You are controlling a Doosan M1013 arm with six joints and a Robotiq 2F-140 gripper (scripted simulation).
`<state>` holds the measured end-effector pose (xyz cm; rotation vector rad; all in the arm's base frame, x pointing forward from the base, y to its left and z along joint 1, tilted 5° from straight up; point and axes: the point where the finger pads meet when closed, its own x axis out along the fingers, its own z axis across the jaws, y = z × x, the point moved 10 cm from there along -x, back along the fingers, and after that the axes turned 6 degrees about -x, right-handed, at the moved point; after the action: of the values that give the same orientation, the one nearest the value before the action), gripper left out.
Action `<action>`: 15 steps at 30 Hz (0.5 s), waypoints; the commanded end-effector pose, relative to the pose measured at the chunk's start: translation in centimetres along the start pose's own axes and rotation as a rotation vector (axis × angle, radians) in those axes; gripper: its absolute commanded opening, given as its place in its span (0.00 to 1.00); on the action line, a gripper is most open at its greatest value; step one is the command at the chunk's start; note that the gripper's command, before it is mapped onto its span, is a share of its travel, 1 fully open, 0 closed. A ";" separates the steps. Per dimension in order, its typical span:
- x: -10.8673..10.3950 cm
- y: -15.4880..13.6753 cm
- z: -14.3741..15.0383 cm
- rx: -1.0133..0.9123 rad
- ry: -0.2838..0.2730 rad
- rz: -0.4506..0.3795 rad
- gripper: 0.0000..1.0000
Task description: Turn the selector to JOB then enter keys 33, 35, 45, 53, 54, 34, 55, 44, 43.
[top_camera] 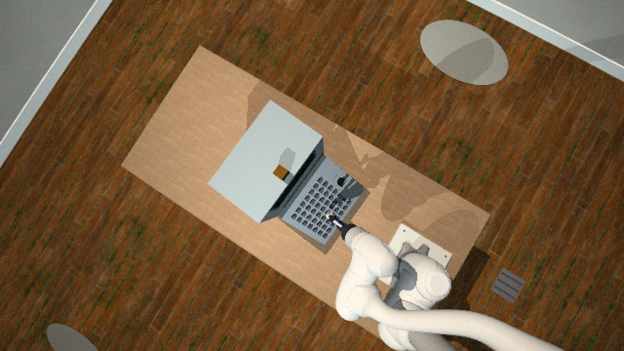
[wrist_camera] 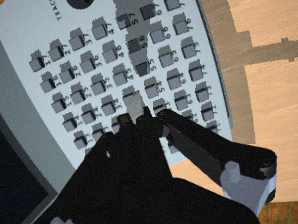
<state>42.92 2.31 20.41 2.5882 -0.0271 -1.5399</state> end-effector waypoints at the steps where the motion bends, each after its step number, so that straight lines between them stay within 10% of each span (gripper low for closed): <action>1: 0.3 0.1 -1.3 0.001 0.000 -0.001 0.00; 15: 1.2 0.1 -1.3 0.001 0.000 -0.001 0.00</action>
<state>44.36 2.41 20.36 2.5927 -0.0214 -1.5329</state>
